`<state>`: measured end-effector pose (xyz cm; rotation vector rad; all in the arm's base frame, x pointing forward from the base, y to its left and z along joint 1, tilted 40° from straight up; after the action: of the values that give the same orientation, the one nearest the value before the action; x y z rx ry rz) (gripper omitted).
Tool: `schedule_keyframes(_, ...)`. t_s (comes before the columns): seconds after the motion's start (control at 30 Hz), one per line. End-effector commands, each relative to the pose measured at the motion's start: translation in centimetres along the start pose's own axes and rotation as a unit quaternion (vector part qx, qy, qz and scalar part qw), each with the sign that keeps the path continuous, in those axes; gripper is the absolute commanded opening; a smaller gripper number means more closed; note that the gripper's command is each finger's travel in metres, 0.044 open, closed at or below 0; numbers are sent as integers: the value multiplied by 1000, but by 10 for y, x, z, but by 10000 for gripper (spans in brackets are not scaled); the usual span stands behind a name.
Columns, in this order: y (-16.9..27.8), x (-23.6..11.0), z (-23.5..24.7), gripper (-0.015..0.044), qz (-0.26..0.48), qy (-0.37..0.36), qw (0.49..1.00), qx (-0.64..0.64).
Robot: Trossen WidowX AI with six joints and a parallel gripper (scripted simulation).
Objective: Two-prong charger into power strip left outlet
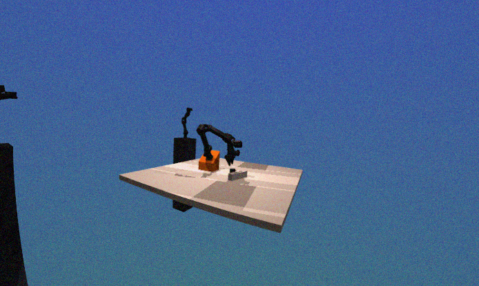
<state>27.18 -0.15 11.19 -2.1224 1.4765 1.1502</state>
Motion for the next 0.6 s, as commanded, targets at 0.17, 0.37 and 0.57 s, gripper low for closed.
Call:
schedule_keyframes(0.17,-14,7,32,440,15,-15,996,-83)
schedule_keyframes(0.37,-20,11,54,440,25,-22,990,-134)
schedule_keyframes(0.57,-25,16,76,440,37,-27,982,-185)
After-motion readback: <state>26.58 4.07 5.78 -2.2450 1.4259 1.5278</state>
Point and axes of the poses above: the point midway between the two fingers, 35 mm back from their tips, its own x axis out along the fingers, its own z axis across the jaws, y = z × x, the point moved 6 cm from there along -x, back along the fingers, and after that the axes turned 13 degrees about -x, right-handed, at the moved point
